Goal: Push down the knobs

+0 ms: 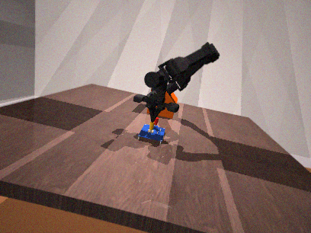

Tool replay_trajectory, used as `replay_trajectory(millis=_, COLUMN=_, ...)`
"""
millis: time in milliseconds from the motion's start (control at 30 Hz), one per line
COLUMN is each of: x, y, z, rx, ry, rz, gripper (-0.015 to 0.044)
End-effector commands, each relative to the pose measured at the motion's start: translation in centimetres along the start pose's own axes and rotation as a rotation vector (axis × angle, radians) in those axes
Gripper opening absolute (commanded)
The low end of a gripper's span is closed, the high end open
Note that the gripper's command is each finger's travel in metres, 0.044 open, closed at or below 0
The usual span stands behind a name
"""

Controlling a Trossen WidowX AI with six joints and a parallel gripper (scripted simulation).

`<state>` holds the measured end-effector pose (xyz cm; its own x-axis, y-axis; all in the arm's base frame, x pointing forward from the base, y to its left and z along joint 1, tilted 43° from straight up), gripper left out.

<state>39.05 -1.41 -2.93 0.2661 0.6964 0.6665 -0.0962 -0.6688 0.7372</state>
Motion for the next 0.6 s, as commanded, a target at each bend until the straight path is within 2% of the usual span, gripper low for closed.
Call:
replay_trajectory(millis=0, x=0.3, y=-1.4, z=0.1, rx=0.017, ry=0.023, rz=-0.001, gripper=0.0)
replay_trajectory(millis=567, x=0.2, y=1.3, z=0.1, rx=0.016, ry=0.023, rz=-0.003, gripper=0.0)
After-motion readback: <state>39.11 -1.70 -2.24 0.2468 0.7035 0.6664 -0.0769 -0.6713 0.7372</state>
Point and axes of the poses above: the point midway between the two fingers, 35 mm back from their tips, its own y axis back along the fingers, its own x axis across the jaws, z = x × y, the point moved 1 cm from there along y, back along the fingers, and after that the axes turned 2 degrees about -y, right-handed, at the moved point
